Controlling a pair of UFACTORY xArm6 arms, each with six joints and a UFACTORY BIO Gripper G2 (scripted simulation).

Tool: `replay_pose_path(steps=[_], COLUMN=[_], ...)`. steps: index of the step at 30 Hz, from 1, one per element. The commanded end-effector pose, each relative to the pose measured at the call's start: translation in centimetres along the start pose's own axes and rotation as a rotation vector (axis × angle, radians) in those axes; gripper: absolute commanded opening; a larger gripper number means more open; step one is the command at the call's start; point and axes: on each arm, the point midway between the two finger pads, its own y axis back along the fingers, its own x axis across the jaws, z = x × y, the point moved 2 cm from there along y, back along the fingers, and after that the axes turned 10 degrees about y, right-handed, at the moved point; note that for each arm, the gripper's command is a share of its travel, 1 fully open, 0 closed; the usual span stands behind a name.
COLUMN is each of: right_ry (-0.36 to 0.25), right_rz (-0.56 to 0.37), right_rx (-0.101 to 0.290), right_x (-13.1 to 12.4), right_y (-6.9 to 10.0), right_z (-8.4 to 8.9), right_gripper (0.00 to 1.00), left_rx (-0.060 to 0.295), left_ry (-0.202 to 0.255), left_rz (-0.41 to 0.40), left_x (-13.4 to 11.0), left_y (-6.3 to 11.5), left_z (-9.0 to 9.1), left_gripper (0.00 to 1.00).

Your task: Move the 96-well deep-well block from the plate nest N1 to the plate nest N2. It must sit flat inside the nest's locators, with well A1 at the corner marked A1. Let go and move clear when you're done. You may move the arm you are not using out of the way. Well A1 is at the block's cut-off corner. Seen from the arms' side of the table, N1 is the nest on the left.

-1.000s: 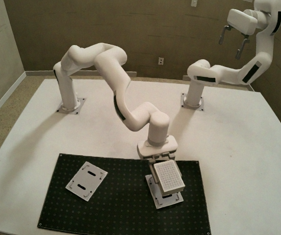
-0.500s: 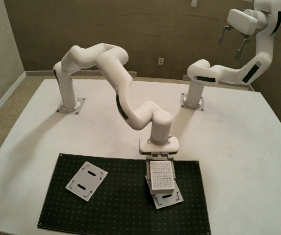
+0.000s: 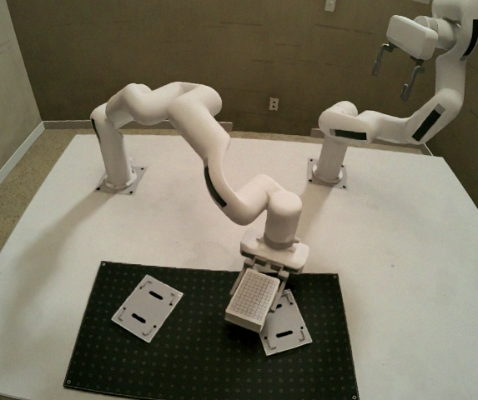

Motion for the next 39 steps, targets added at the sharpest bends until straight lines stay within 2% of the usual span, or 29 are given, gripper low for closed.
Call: replay_pose_path(steps=[1, 39], right_ry=[-0.001, 0.000], right_rz=[-0.058, -0.058], right_rx=[0.007, 0.006], right_x=[-0.9, -11.5], right_y=[-0.5, -4.1], right_z=[0.2, -1.7], right_gripper=[0.00, 0.00], left_rx=[0.000, 0.000], left_ry=[0.000, 0.000], left_rz=[-0.001, -0.001], left_x=[0.0, 0.0], left_y=[0.0, 0.0], left_z=[0.0, 0.0], left_gripper=[1.00, 1.00])
